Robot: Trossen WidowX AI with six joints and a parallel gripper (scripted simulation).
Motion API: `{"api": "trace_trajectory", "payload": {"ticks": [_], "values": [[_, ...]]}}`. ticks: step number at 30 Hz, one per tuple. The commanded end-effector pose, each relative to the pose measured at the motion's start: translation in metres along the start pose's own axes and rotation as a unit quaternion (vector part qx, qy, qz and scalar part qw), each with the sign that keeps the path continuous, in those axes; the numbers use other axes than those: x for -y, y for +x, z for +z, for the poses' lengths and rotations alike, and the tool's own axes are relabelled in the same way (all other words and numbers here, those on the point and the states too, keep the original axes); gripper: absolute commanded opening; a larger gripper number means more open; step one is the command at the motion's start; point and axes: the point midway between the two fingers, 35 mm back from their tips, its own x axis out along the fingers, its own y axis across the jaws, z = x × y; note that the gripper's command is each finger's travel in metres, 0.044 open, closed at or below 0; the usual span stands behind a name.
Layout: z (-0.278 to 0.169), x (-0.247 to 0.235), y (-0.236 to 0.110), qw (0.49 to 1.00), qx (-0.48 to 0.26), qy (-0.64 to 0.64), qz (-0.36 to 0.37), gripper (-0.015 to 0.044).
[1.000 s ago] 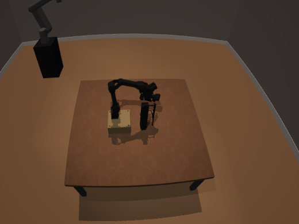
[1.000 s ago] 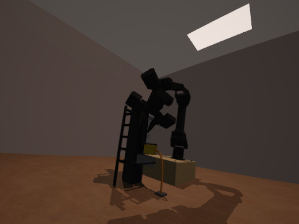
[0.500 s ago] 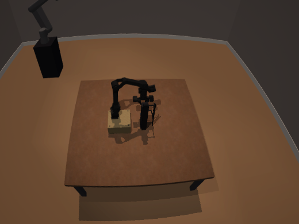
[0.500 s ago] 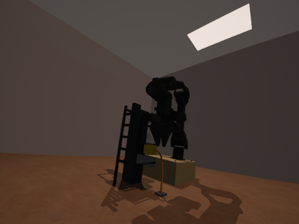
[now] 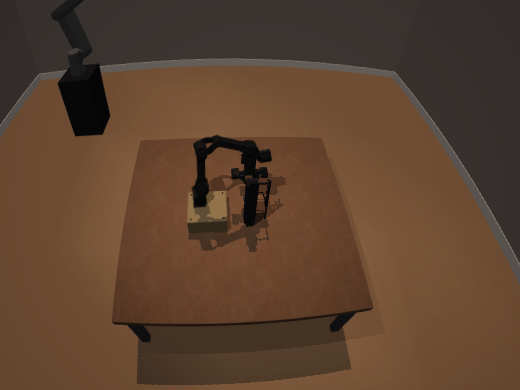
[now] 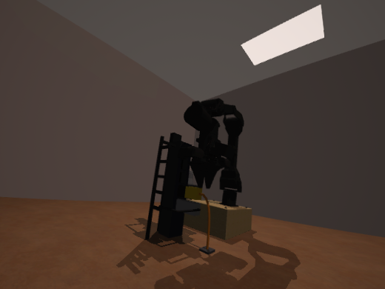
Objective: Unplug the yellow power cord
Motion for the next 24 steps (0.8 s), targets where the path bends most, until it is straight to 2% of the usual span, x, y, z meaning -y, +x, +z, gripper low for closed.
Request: {"api": "trace_trajectory", "payload": {"ticks": [1,24], "values": [[-0.008,-0.001,0.001,1.0,-0.004,-0.002,0.002,0.016],[-0.031,-0.002,0.005,1.0,-0.005,-0.002,0.002,0.016]]}}
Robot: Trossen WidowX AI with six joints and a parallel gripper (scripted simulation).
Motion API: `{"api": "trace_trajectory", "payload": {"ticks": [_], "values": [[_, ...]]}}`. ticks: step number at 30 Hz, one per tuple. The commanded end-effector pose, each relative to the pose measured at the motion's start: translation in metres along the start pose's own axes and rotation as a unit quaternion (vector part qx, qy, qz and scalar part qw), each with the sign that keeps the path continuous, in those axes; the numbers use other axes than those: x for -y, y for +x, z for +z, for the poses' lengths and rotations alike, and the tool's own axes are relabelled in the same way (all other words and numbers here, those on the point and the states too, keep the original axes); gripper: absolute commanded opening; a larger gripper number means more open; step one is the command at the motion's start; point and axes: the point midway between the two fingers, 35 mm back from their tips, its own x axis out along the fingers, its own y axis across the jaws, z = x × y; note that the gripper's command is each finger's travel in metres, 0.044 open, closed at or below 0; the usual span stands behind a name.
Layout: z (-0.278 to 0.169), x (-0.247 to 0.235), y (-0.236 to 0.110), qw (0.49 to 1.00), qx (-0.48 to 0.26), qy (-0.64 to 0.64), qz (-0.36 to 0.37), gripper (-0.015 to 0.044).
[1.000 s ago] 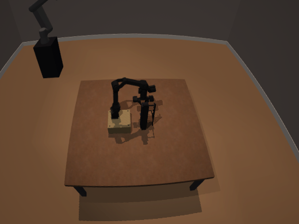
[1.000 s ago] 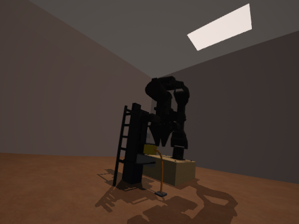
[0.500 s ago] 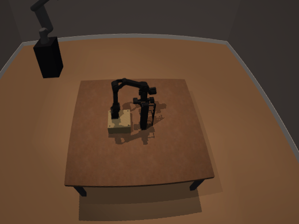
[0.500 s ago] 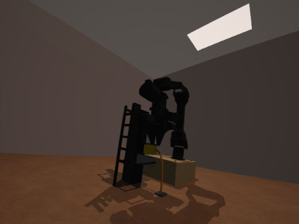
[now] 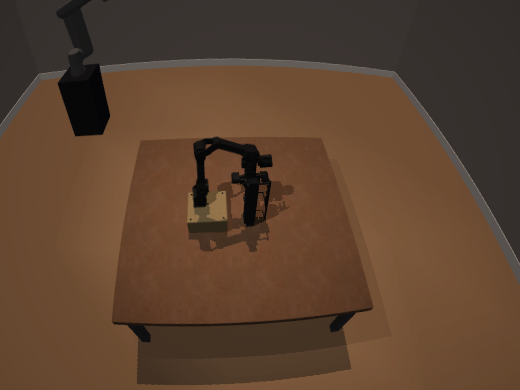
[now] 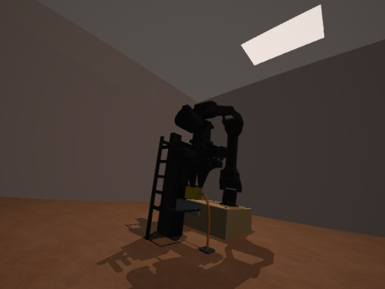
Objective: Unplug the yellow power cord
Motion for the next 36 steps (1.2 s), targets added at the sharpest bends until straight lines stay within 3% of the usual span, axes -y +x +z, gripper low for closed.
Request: {"api": "trace_trajectory", "payload": {"ticks": [1,13,17,25,36], "values": [[-0.002,-0.002,0.006,1.0,-0.003,-0.002,0.003,0.016],[-0.002,-0.002,0.012,1.0,-0.003,-0.002,0.003,0.016],[-0.001,0.0,0.01,1.0,0.0,0.0,0.001,0.0055],[-0.001,0.0,0.01,1.0,0.0,0.0,0.001,0.0002],[0.013,0.001,0.01,1.0,0.0,0.0,0.001,0.0]]}}
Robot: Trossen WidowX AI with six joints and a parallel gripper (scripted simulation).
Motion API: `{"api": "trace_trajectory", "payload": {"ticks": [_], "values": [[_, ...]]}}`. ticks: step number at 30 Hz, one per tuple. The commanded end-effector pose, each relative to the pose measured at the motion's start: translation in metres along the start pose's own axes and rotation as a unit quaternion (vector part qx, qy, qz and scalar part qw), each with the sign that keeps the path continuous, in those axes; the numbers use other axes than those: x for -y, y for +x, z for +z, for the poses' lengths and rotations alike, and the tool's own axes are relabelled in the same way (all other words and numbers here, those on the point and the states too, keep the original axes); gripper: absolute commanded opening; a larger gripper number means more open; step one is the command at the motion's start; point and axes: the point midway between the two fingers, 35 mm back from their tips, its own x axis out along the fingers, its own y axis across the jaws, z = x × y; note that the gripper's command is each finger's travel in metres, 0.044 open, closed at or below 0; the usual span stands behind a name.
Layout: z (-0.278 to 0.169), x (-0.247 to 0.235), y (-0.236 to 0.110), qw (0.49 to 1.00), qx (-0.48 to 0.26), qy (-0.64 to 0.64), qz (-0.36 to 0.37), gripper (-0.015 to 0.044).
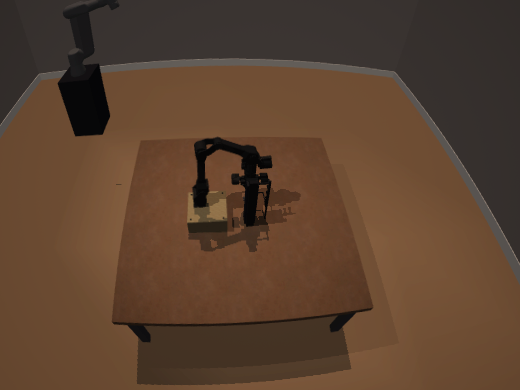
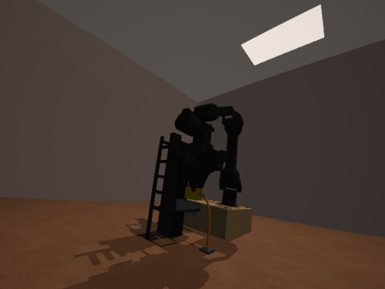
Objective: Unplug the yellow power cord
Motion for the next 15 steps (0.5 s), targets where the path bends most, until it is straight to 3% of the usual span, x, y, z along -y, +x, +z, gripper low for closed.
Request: {"api": "trace_trajectory", "payload": {"ticks": [1,15], "values": [[0.014,0.001,-0.001,1.0,0.009,-0.005,-0.002,0.0],[0.037,0.001,-0.002,1.0,0.009,-0.005,-0.001,0.0]]}}
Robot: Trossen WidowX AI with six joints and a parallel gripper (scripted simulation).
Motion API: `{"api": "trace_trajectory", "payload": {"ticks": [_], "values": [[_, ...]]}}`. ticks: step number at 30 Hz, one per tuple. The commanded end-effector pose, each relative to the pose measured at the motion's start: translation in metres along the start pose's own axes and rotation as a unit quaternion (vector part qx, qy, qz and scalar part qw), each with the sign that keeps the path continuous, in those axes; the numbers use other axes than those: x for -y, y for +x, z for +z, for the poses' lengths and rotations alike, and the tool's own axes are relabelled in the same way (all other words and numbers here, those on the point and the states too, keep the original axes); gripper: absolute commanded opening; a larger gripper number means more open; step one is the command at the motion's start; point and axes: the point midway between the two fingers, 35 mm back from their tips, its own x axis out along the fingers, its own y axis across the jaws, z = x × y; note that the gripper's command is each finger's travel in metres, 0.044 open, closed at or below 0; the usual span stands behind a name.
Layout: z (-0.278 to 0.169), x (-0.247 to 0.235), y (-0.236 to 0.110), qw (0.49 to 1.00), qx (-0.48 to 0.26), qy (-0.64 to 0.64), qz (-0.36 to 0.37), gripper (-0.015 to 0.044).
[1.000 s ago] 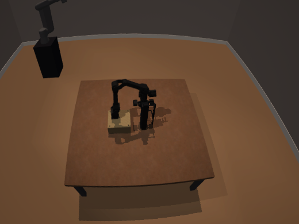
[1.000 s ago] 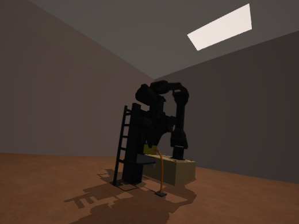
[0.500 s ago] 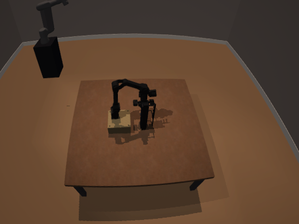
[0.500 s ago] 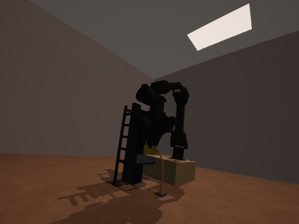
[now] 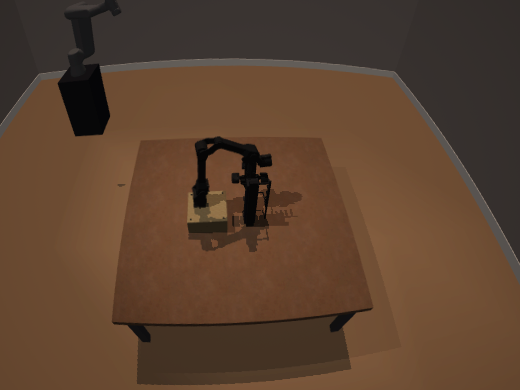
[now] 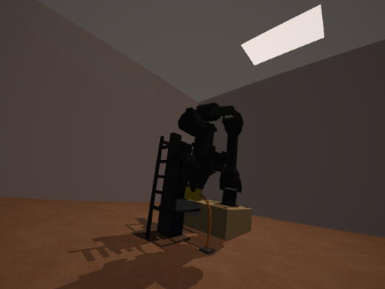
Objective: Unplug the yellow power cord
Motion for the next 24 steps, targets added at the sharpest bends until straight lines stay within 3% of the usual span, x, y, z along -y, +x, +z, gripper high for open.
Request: {"api": "trace_trajectory", "payload": {"ticks": [1,11,24], "values": [[0.035,-0.002,-0.005,0.999,0.039,-0.019,-0.001,0.0],[0.051,-0.006,-0.008,0.999,0.04,-0.019,0.0,0.0],[0.039,-0.007,-0.005,0.999,0.038,-0.02,0.0,0.0341]]}}
